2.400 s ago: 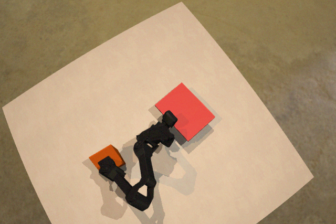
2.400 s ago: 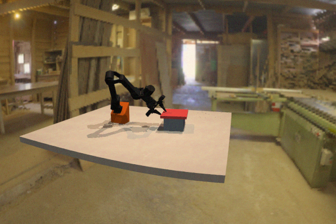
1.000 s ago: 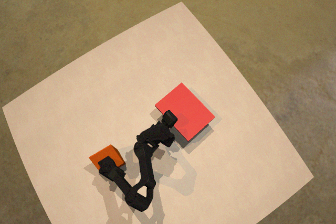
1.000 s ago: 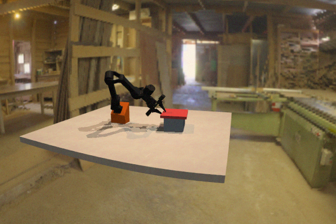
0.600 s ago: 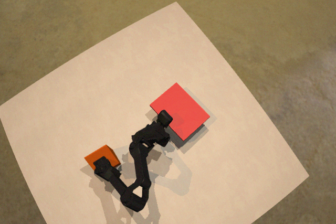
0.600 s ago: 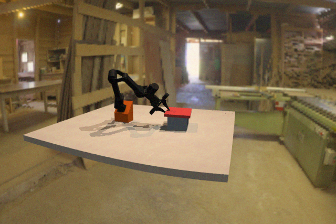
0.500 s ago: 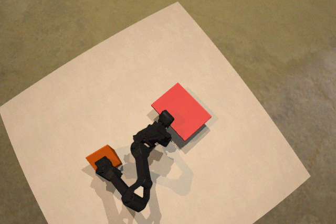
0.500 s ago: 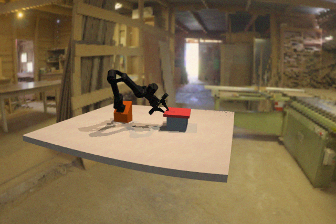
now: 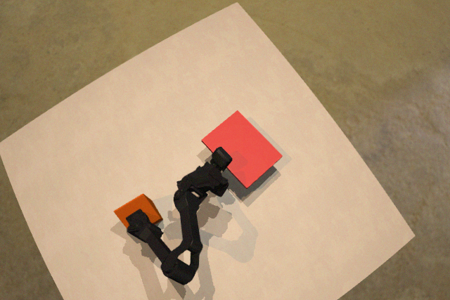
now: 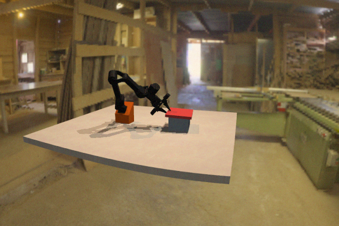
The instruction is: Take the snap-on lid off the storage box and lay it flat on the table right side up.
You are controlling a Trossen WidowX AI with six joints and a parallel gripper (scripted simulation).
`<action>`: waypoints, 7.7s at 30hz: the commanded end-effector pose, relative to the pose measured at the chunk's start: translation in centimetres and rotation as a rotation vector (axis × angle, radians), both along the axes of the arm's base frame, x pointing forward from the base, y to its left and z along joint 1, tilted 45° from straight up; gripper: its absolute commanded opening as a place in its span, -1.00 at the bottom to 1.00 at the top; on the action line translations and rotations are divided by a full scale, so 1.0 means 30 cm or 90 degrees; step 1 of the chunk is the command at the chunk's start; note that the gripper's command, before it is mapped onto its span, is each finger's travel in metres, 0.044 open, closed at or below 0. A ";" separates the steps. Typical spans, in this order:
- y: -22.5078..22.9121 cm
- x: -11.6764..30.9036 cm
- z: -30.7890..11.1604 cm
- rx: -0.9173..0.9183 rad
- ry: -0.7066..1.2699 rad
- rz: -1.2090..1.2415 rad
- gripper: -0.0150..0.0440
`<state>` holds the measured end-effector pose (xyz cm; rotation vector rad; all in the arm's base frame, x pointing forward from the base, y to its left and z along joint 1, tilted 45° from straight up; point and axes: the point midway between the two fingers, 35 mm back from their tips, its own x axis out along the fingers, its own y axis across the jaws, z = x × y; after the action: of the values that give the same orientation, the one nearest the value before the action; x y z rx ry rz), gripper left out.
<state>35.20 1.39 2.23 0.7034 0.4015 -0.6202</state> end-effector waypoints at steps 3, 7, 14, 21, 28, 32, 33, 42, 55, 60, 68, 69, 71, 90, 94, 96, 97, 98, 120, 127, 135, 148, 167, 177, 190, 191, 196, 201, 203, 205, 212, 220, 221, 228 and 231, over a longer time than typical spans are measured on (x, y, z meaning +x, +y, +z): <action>0.008 0.000 0.006 0.002 -0.003 -0.001 -0.49; 0.010 0.000 0.008 0.002 -0.003 -0.001 -0.49; 0.013 0.000 0.011 0.002 -0.003 -0.001 -0.49; 0.016 0.001 0.015 0.002 -0.003 -0.001 -0.49; 0.015 0.002 0.013 0.000 -0.002 0.002 -0.49; 0.016 0.003 0.013 0.000 -0.002 0.002 -0.49; 0.016 0.003 0.013 0.000 -0.002 0.002 -0.49; 0.016 0.006 0.013 0.000 -0.002 0.002 -0.49; 0.016 0.009 0.013 0.000 -0.002 0.002 -0.49; 0.016 0.010 0.013 0.000 -0.002 0.002 -0.49; 0.016 0.012 0.012 0.000 -0.002 0.002 -0.49; 0.016 0.013 0.012 0.000 -0.002 0.002 -0.49; 0.016 0.014 0.012 0.000 -0.002 0.002 -0.49; 0.017 0.018 0.012 0.000 -0.002 0.002 -0.49; 0.017 0.019 0.012 0.000 -0.002 0.002 -0.49; 0.017 0.020 0.012 0.000 -0.002 0.002 -0.49; 0.017 0.020 0.012 0.000 -0.002 0.002 -0.49; 0.017 0.020 0.012 0.000 -0.002 0.002 -0.49; 0.026 0.023 0.018 -0.001 -0.001 0.001 -0.49; 0.048 0.026 0.040 0.000 -0.001 0.001 -0.49; 0.073 0.033 0.063 0.000 -0.001 0.001 -0.49; 0.115 0.053 0.102 0.000 -0.001 0.001 -0.49; 0.178 0.098 0.156 0.001 -0.001 0.001 -0.49; 0.211 0.127 0.184 0.001 -0.001 0.001 -0.49; 0.253 0.155 0.221 0.001 -0.001 0.001 -0.49; 0.257 0.156 0.224 0.002 -0.001 0.001 -0.49; 0.272 0.158 0.239 0.002 -0.001 0.001 -0.49; 0.287 0.159 0.254 0.002 -0.001 0.001 -0.49; 0.294 0.159 0.260 0.002 -0.001 0.001 -0.49; 0.300 0.159 0.266 0.002 -0.001 0.001 -0.49; 0.321 0.159 0.288 0.002 -0.001 0.001 -0.49; 0.339 0.158 0.302 0.002 -0.001 0.001 -0.49; 0.338 0.155 0.294 0.002 -0.001 0.001 -0.49; 0.365 0.140 0.249 0.002 -0.001 0.001 -0.49; 0.379 0.136 0.236 0.003 -0.001 0.001 -0.49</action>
<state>39.48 12.36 9.72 0.7033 0.4022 -0.6181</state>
